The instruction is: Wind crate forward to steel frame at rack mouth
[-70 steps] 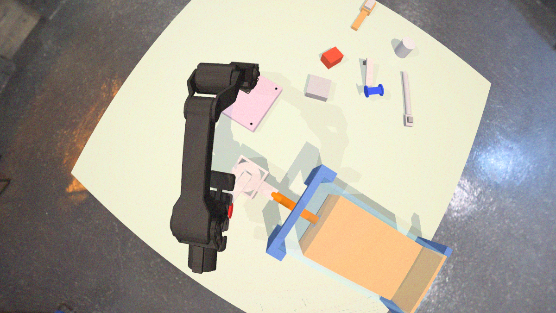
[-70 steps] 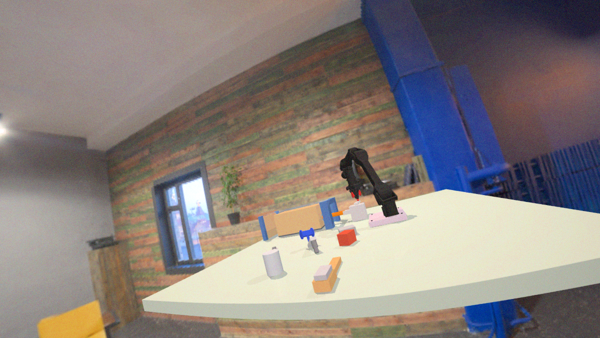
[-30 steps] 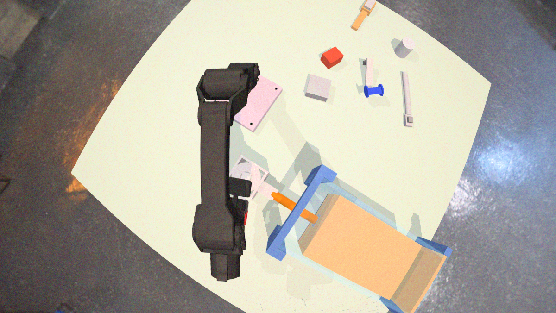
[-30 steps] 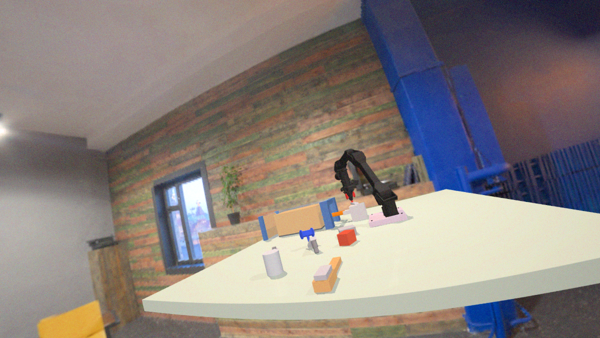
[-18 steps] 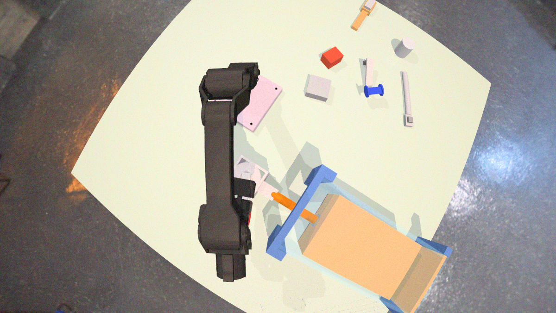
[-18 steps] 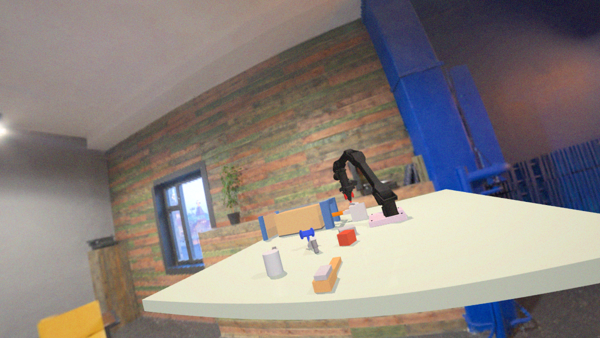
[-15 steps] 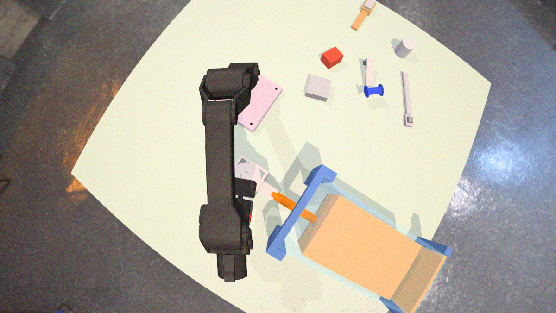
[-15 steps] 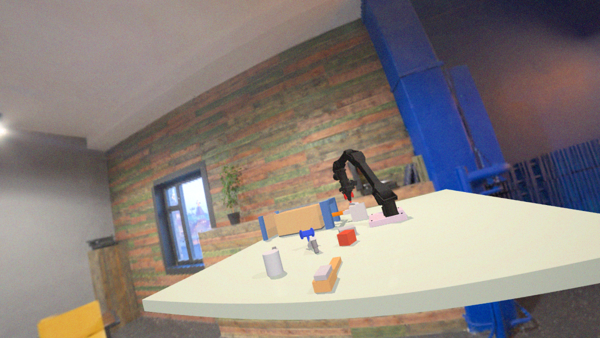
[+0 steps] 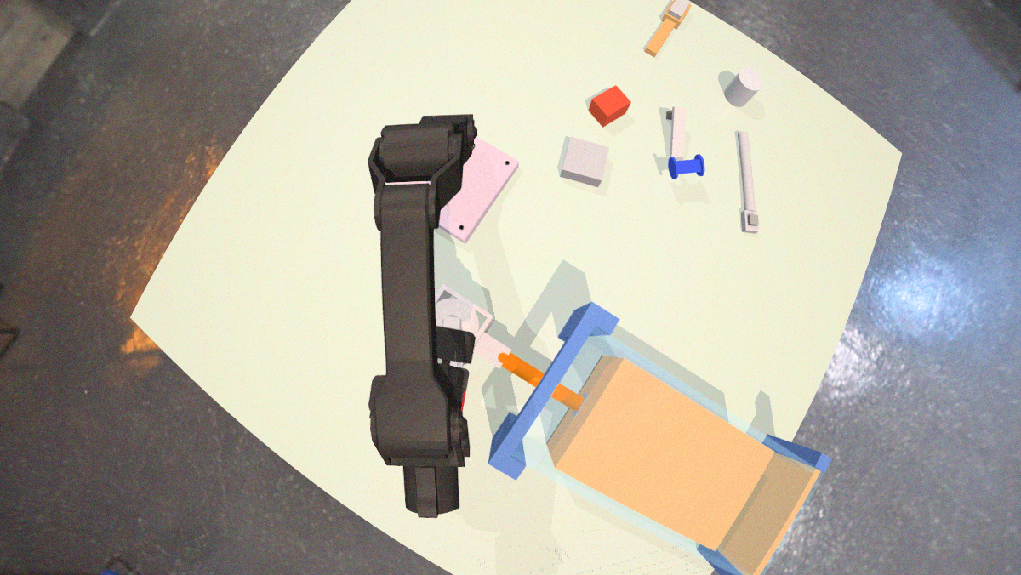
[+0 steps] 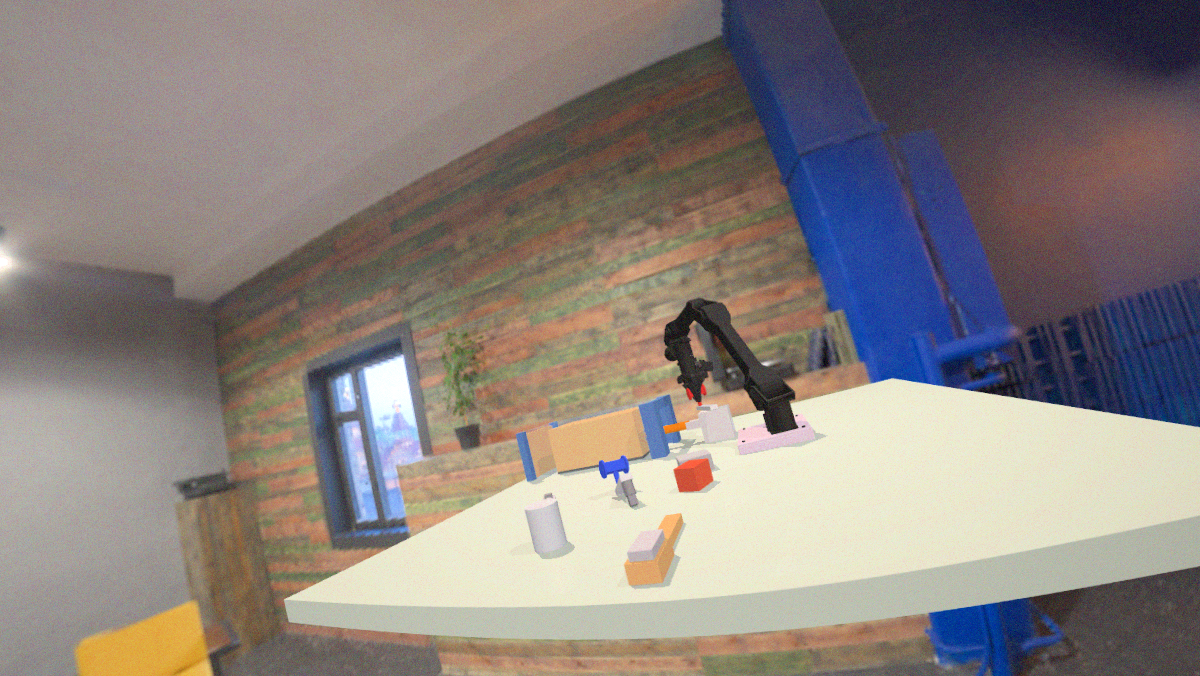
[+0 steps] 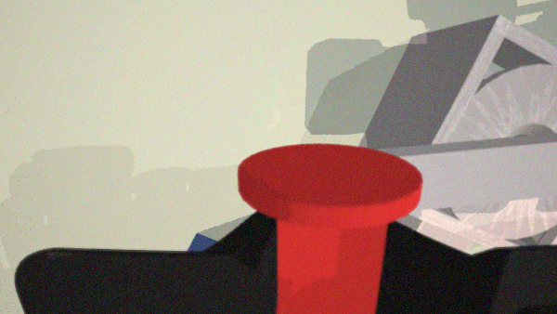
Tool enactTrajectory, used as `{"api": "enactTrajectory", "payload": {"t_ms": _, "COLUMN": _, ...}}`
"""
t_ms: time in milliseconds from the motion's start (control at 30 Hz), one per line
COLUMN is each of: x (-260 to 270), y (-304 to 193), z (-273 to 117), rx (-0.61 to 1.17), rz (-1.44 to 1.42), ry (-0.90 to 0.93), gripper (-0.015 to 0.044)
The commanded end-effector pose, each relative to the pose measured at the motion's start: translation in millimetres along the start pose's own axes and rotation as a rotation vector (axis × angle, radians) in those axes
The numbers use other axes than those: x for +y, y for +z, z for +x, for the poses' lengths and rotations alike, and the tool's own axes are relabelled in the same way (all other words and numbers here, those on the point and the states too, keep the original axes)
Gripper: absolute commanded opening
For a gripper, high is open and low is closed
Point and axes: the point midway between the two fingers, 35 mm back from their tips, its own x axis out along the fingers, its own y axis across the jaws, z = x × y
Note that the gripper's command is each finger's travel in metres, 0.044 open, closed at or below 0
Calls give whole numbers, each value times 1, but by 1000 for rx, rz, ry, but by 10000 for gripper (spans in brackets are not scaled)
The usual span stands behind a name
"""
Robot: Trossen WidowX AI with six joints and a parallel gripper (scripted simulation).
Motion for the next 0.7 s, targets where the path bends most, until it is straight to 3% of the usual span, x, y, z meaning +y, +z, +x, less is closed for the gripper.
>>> {"api": "enactTrajectory", "payload": {"t_ms": 0, "x": -9, "y": -29, "z": 0, "rx": 37, "rz": -51, "ry": -16, "gripper": 0}}
{"api": "enactTrajectory", "payload": {"t_ms": 667, "x": -18, "y": -45, "z": -1, "rx": 39, "rz": -51, "ry": -17, "gripper": 0}}
